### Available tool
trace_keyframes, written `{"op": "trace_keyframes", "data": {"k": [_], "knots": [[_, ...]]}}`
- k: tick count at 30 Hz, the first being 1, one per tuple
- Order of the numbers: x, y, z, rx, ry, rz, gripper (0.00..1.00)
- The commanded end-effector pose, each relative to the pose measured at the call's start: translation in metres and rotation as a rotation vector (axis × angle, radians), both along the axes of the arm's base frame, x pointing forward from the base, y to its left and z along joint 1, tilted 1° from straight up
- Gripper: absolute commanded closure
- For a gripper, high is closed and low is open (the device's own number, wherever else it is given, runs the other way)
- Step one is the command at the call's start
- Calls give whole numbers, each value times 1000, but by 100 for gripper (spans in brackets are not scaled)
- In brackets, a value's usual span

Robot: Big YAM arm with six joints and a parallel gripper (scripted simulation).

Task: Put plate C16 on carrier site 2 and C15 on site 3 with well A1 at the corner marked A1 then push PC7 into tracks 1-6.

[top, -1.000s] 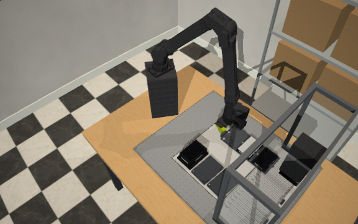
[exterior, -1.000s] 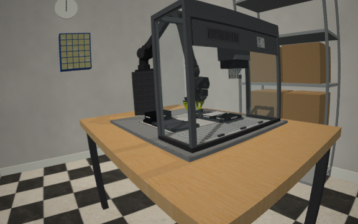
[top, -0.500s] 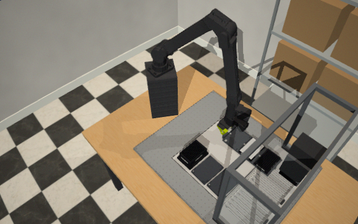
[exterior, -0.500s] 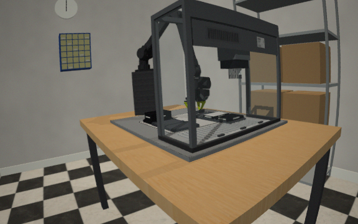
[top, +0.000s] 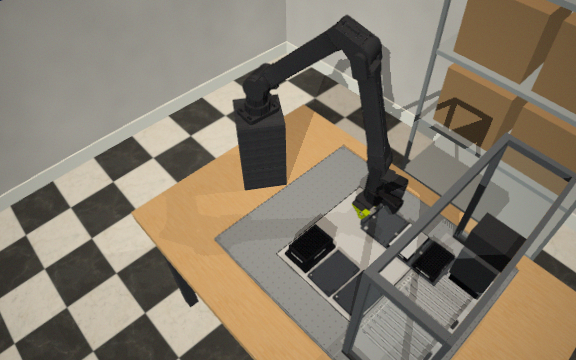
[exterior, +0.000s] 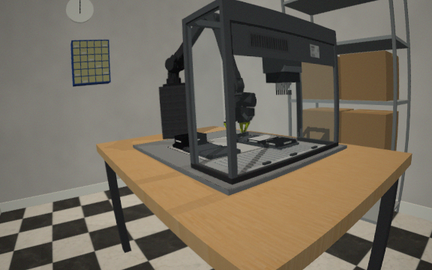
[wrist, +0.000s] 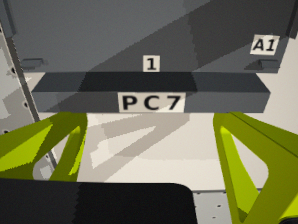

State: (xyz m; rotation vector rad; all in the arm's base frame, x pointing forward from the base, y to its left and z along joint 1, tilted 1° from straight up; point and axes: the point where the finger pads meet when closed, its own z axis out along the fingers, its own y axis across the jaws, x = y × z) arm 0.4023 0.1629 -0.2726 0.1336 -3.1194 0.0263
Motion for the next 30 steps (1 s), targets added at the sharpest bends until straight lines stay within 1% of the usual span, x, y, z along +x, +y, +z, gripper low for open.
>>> {"op": "trace_keyframes", "data": {"k": [1, 3, 18, 20, 30], "knots": [[37, 5, 1, 19, -64, -12, 20], [37, 4, 1, 15, -54, -8, 20], [53, 6, 2, 19, -66, -14, 20], [53, 5, 2, 15, -56, -11, 20], [64, 6, 3, 17, -61, -12, 20]]}}
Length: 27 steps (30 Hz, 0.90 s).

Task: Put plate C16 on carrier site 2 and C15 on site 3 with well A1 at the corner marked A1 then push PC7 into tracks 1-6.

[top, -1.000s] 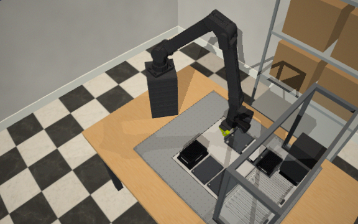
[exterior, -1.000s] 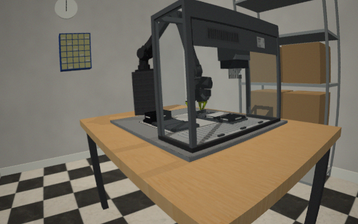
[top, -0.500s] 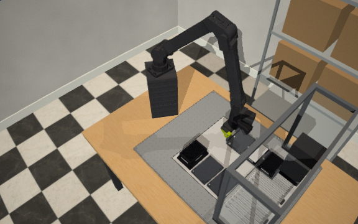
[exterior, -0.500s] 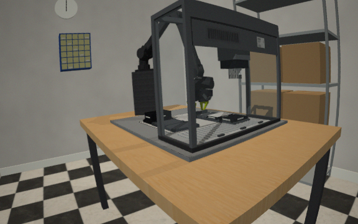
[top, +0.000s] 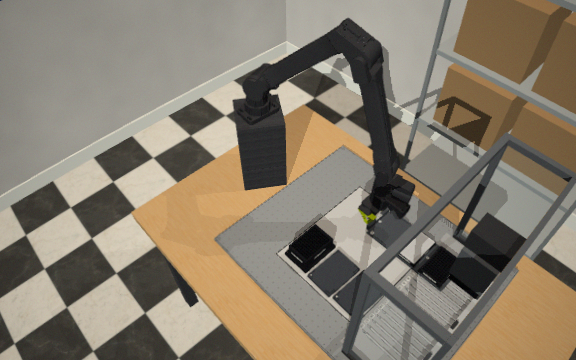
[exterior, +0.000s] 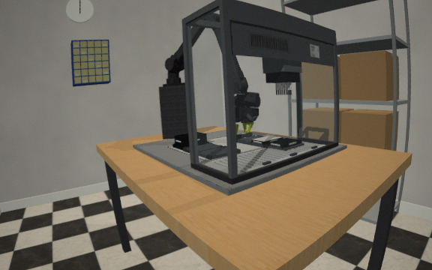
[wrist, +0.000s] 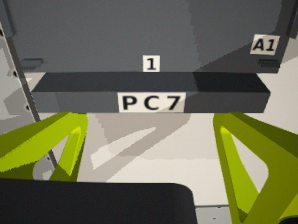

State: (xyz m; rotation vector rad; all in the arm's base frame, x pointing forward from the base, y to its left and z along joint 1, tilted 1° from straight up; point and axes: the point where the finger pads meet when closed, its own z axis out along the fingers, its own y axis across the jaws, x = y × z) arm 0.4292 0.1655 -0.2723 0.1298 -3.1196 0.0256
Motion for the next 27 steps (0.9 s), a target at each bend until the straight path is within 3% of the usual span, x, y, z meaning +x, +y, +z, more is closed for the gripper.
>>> {"op": "trace_keyframes", "data": {"k": [1, 27], "knots": [[38, 3, 2, 16, -60, -10, 20], [61, 5, 4, 16, -59, -9, 20]]}}
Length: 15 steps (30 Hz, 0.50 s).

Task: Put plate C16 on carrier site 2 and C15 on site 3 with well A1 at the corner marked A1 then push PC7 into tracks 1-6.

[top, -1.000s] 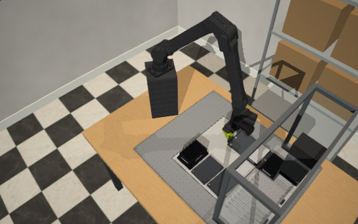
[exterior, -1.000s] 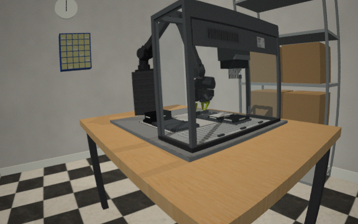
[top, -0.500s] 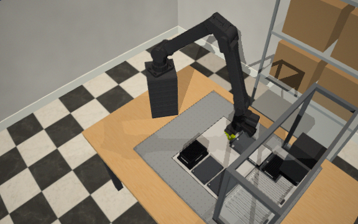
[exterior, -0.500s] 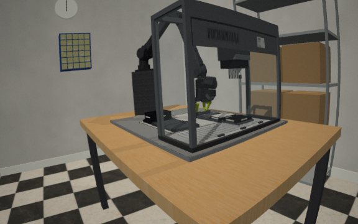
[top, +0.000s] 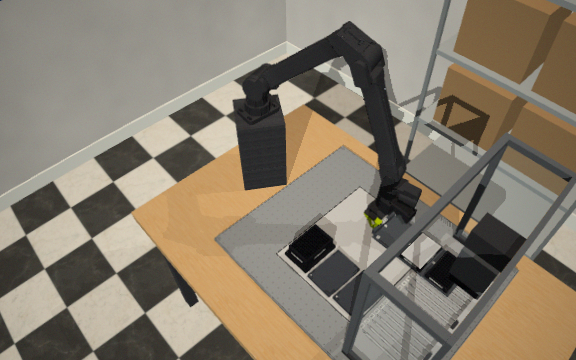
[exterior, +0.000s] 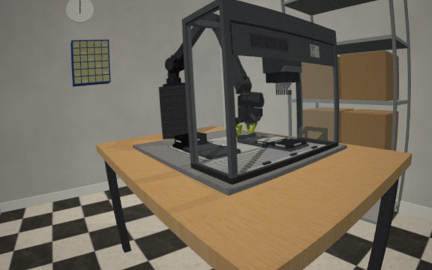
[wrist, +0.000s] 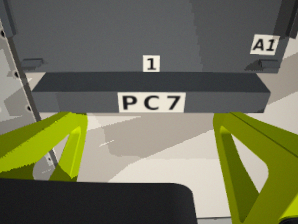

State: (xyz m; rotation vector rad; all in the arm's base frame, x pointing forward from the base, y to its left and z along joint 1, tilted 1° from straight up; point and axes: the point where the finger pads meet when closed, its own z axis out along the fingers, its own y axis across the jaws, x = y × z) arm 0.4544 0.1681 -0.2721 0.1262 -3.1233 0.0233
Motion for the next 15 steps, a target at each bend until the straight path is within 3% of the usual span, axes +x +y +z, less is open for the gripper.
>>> {"op": "trace_keyframes", "data": {"k": [1, 15], "knots": [[37, 2, 4, 14, -56, -7, 20], [51, 3, 5, 16, -62, -8, 20]]}}
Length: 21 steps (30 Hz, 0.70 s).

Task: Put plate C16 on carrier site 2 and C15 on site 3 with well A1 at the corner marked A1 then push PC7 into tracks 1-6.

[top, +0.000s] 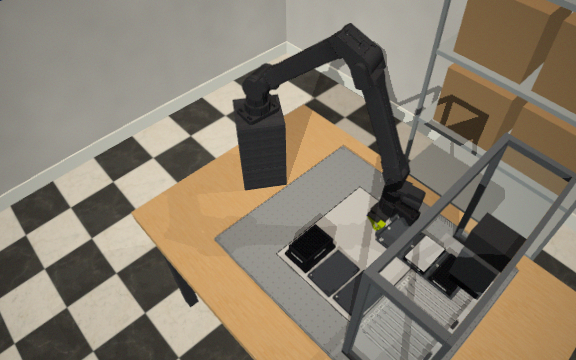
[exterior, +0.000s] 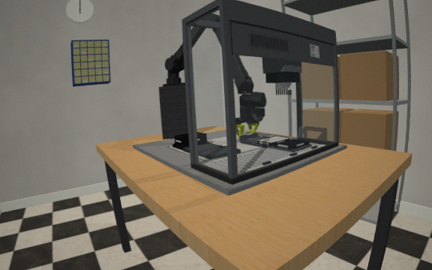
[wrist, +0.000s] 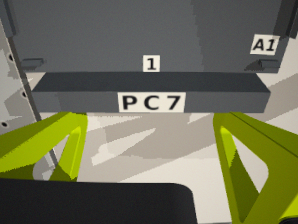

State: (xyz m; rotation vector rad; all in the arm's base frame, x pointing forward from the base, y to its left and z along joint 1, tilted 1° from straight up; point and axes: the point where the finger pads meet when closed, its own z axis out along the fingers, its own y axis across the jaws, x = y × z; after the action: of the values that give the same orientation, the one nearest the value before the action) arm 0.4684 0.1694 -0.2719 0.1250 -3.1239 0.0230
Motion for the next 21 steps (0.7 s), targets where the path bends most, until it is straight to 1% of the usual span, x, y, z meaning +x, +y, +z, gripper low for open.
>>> {"op": "trace_keyframes", "data": {"k": [1, 21], "knots": [[38, 2, 5, 16, -62, -7, 20], [56, 3, 6, 16, -62, -7, 20]]}}
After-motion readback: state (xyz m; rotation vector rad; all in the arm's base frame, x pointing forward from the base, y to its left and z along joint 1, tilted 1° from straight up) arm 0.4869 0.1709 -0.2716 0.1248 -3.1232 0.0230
